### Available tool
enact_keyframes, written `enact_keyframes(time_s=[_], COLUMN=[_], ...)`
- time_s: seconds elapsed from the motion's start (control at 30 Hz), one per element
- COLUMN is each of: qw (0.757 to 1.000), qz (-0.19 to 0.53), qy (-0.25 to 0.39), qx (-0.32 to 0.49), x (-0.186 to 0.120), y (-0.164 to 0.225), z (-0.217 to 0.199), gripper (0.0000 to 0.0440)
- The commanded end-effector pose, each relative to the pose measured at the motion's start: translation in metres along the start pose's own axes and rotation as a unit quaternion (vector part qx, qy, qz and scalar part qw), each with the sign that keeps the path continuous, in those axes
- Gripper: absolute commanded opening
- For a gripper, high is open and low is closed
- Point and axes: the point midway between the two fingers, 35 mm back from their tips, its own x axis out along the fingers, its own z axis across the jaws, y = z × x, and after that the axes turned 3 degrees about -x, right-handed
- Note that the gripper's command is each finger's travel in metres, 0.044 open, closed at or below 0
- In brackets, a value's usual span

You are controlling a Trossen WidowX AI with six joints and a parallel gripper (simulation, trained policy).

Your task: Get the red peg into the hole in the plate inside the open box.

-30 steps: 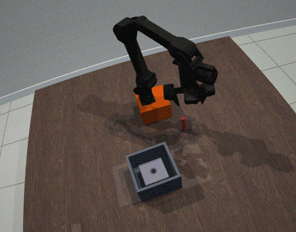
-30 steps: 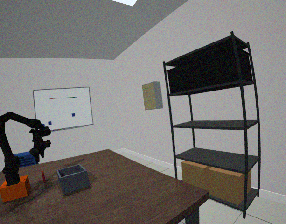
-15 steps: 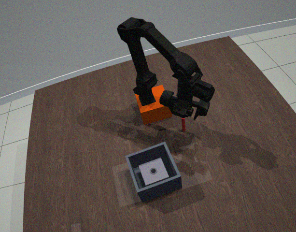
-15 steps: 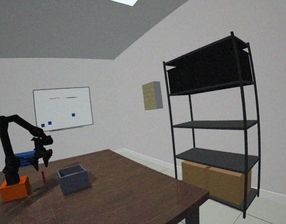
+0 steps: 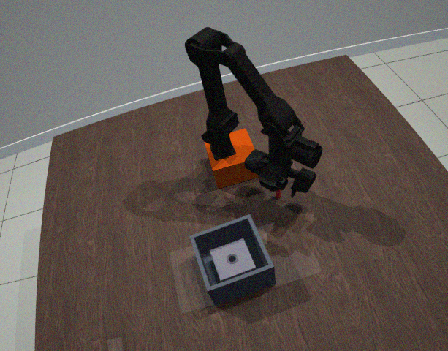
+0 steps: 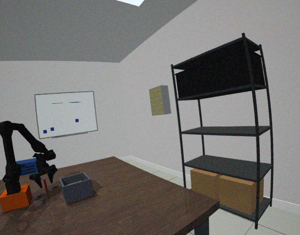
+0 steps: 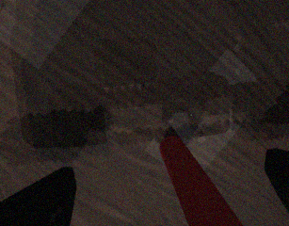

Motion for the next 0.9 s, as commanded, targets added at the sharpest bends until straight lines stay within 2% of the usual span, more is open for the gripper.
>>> enact_keyframes(time_s=[0.0, 0.43, 0.47, 0.63, 0.87], qw=[1.000, 0.998, 0.998, 0.999, 1.000], qz=[0.000, 0.038, 0.041, 0.037, -0.007], qy=[0.006, 0.014, 0.015, 0.005, -0.007], qx=[0.013, 0.037, 0.038, 0.028, -0.005], x=[0.008, 0.012, 0.012, -0.002, -0.024], y=[0.002, 0.002, 0.001, -0.008, -0.026], z=[-0.004, -0.004, -0.004, 0.006, 0.010], gripper=[0.0347, 0.0012, 0.0000, 0.0000, 0.0000])
